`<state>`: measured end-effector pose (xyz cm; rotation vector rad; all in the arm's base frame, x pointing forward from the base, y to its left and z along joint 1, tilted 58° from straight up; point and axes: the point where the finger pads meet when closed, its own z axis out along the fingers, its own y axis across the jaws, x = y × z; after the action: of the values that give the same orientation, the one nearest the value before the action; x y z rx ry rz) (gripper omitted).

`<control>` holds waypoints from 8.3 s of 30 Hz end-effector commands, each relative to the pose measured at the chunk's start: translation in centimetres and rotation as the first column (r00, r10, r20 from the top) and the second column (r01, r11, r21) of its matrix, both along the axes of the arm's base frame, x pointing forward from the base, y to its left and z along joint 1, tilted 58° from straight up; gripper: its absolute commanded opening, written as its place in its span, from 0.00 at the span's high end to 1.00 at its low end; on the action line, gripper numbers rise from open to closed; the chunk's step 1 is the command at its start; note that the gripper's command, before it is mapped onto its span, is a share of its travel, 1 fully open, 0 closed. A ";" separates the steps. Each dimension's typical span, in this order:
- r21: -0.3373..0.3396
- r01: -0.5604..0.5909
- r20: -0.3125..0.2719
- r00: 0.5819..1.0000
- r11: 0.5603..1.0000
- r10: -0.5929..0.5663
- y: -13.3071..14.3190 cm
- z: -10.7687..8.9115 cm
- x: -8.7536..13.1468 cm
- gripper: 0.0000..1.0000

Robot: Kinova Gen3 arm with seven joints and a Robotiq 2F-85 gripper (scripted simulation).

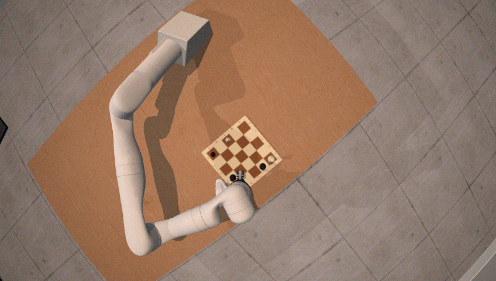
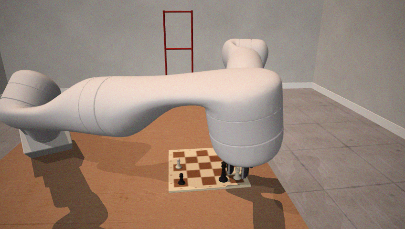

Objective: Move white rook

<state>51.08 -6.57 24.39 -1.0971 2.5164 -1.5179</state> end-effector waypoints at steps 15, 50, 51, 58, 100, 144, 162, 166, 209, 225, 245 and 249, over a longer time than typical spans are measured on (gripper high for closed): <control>0.000 -0.002 0.001 1.000 1.000 0.002 0.1 0.1 0.0 0.63; 0.000 -0.002 0.001 1.000 1.000 0.002 0.1 0.1 0.0 1.00; 0.000 -0.002 0.001 1.000 1.000 0.002 0.1 0.1 0.0 1.00; 0.000 -0.002 0.001 1.000 1.000 0.002 0.1 0.1 0.0 1.00; 0.001 -0.001 0.002 1.000 1.000 0.001 7.9 5.1 -3.6 1.00; 0.020 0.028 0.044 0.999 0.999 -0.028 5.5 -2.4 -8.7 1.00; 0.020 0.028 0.044 0.999 0.999 -0.028 1.4 -5.2 -6.9 1.00; 0.020 0.028 0.044 0.999 0.999 -0.028 1.3 -5.3 -6.8 1.00; 0.020 0.028 0.044 0.999 0.999 -0.028 1.2 -5.3 -6.8 1.00; 0.020 0.028 0.044 0.999 0.999 -0.028 1.0 -5.5 -6.7 1.00; 0.020 0.028 0.044 0.999 0.999 -0.028 1.0 -5.5 -6.7 1.00; 0.020 0.028 0.044 0.999 0.999 -0.028 1.0 -5.5 -6.7 1.00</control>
<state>44.36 -5.67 18.85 -1.0181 2.5241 -1.5044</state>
